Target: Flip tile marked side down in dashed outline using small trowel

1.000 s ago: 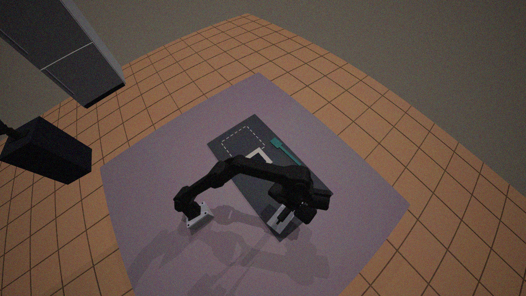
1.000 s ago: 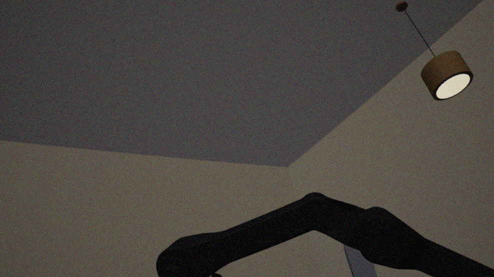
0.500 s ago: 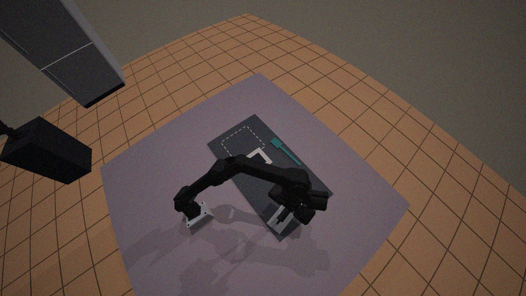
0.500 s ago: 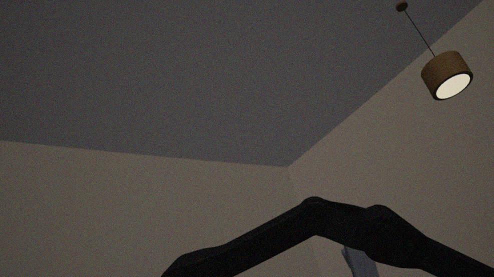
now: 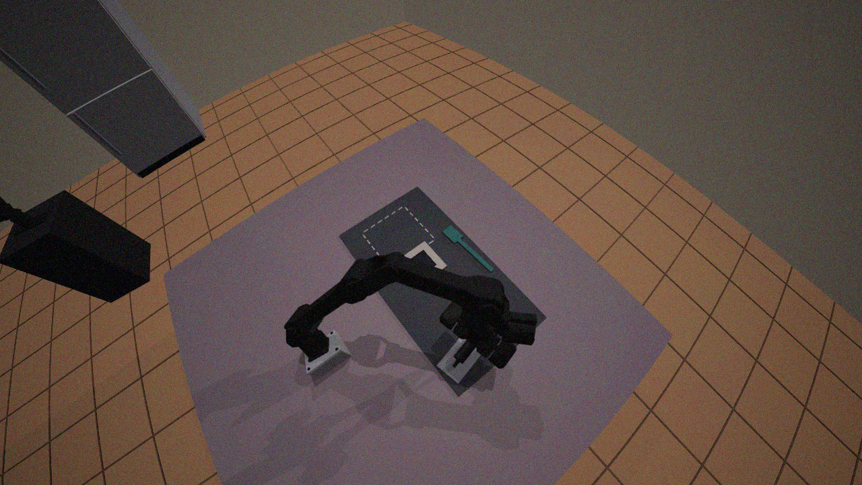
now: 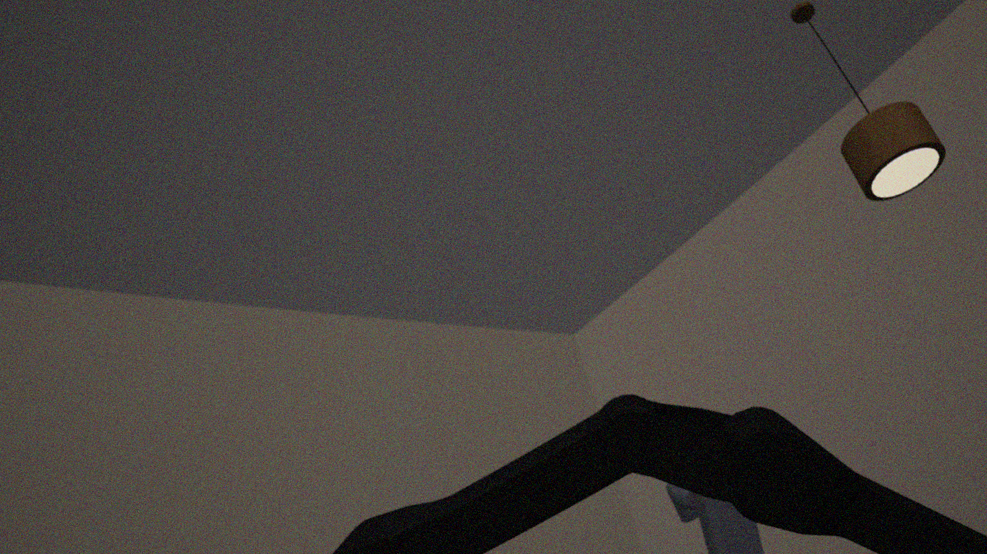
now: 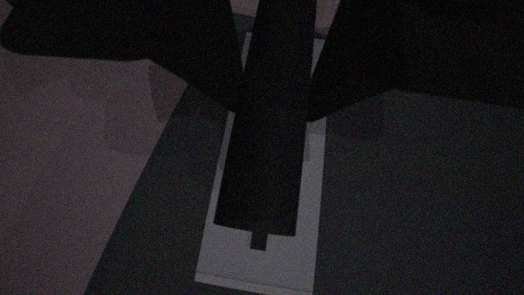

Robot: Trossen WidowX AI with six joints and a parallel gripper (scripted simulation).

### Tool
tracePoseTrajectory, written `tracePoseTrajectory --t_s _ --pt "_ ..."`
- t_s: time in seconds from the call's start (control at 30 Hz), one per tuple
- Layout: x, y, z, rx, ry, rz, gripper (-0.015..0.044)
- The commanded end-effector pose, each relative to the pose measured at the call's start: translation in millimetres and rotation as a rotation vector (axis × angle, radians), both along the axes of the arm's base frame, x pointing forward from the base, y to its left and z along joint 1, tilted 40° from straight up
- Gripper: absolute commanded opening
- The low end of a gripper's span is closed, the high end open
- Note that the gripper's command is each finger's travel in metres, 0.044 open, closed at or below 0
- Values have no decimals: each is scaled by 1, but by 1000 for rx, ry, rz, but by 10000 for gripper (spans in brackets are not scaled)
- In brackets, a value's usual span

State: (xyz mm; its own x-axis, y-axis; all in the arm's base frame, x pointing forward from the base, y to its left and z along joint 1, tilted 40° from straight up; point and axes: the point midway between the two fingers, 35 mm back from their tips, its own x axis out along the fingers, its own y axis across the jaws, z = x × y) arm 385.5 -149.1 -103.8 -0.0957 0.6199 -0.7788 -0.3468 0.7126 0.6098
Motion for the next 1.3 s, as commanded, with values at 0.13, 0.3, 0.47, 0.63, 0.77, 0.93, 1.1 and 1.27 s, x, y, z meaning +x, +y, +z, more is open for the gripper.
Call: tracePoseTrajectory --t_s 0.13,0.3,0.47,0.63,0.77,0.93,1.1,1.27 --pt "0 2 1 5 4 -4 130" --pt "0 2 1 5 4 -4 130" --pt "0 2 1 5 4 -4 130" --pt "0 2 1 15 -62 77 130" --pt "0 2 1 26 -136 171 130" --pt "0 2 1 41 -229 287 130" --pt "0 2 1 55 -323 404 130" --pt "0 2 1 69 -416 520 130"
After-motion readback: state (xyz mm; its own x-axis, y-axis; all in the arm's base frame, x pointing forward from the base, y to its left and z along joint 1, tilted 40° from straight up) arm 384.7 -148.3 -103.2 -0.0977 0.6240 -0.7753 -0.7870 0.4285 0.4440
